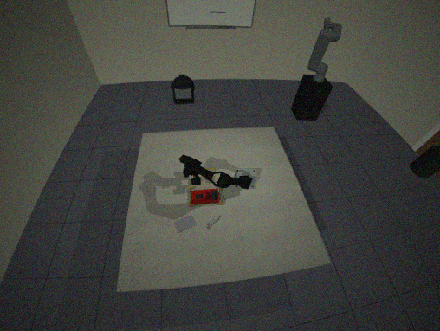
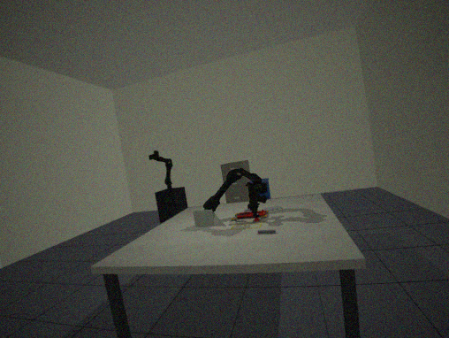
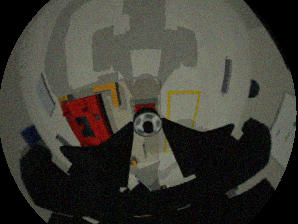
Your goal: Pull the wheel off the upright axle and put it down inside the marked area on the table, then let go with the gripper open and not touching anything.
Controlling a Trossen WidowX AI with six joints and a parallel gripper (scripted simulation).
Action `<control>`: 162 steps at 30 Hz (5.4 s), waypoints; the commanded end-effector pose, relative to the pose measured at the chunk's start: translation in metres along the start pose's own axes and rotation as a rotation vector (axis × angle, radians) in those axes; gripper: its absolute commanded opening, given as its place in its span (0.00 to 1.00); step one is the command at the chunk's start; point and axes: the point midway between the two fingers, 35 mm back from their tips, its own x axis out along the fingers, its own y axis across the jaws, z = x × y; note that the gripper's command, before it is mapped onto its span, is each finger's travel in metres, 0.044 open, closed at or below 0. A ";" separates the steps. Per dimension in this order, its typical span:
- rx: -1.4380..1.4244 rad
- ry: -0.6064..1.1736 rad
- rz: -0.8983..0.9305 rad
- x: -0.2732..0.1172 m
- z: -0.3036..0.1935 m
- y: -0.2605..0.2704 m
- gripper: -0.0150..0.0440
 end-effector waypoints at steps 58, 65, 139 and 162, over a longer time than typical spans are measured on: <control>0.001 -0.011 -0.005 -0.024 0.000 -0.002 0.25; 0.001 -0.012 -0.005 -0.027 0.000 -0.002 0.25; 0.002 -0.013 -0.010 -0.047 -0.060 -0.090 0.25; 0.001 -0.014 -0.007 0.037 -0.059 -0.090 0.25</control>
